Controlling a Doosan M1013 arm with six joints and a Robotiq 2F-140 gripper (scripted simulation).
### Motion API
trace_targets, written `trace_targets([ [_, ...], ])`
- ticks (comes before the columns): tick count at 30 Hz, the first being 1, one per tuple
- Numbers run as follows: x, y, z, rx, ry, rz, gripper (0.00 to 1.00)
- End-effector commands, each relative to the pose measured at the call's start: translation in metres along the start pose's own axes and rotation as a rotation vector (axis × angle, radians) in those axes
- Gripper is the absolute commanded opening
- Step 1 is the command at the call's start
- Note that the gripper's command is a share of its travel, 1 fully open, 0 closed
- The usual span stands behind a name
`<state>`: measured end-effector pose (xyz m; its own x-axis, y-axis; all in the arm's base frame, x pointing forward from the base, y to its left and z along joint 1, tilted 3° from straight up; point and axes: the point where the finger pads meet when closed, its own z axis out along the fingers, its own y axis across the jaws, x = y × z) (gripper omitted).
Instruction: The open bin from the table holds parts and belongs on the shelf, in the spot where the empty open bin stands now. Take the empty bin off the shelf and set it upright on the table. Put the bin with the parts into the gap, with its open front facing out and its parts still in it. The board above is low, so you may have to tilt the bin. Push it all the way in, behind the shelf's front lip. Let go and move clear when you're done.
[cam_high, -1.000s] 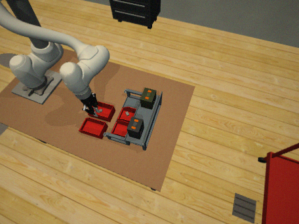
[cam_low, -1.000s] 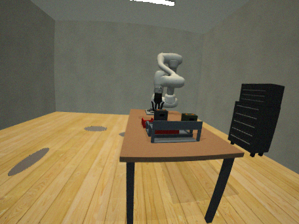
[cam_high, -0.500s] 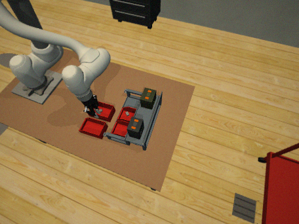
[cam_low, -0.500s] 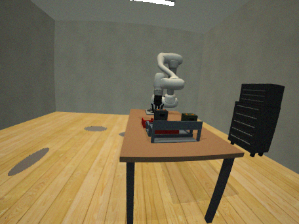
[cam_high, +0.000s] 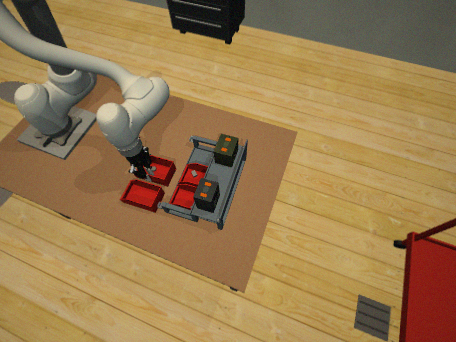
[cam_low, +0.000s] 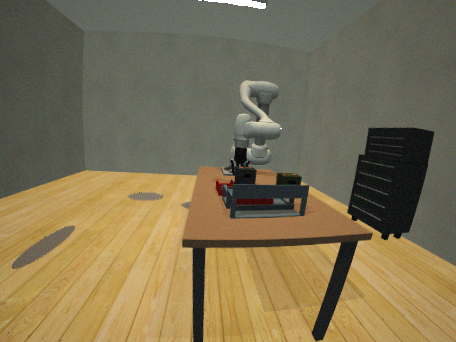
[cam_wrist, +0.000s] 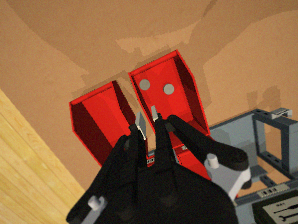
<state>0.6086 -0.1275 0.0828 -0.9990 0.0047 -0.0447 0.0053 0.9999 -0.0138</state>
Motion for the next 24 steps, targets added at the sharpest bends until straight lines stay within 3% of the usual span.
trace_targets([
  [1, 0.0012, 0.0007, 0.0041, 0.004, 0.002, -0.003, 0.24],
  [17, 0.0012, 0.0007, 0.0045, 0.004, 0.002, -0.003, 0.24],
  [18, 0.0012, 0.0007, 0.0045, 0.004, 0.002, -0.003, 0.1],
  [24, 0.0012, 0.0007, 0.0045, 0.004, 0.002, -0.003, 0.1],
])
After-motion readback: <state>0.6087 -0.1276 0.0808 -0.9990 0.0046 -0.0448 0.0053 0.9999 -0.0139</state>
